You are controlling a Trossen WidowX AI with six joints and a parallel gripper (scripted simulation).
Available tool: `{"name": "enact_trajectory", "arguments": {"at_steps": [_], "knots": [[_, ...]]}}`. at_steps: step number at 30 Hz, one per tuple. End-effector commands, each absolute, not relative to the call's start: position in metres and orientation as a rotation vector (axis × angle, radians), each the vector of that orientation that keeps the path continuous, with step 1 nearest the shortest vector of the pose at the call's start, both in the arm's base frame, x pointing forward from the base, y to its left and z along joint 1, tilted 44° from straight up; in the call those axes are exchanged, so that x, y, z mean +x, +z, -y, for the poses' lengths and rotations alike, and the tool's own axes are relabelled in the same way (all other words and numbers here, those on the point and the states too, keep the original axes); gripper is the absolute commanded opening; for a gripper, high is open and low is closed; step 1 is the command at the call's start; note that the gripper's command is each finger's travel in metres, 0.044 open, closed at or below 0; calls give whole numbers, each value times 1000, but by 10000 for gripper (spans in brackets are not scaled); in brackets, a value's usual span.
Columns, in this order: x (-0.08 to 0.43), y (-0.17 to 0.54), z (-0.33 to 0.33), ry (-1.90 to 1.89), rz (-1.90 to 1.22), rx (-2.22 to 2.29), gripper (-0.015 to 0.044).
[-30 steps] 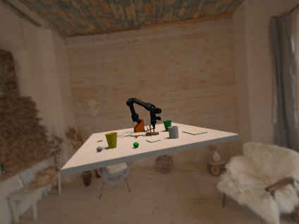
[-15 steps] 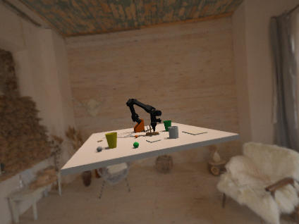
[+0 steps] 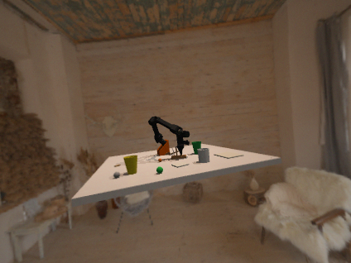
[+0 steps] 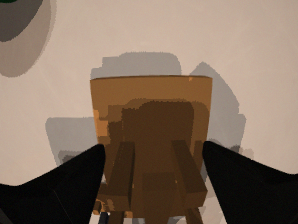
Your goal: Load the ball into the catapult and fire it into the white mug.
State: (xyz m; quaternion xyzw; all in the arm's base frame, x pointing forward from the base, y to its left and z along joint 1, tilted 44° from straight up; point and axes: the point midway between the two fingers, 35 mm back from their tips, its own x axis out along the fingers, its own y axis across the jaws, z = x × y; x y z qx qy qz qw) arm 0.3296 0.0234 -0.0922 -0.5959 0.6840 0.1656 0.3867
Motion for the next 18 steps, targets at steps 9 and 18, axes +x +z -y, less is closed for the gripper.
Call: {"name": "enact_trajectory", "arguments": {"at_steps": [9,18], "knots": [[330,-92,-24,421,-1740,-1516,92],[329,-56,-58,424,-1741,-1515,0]]}}
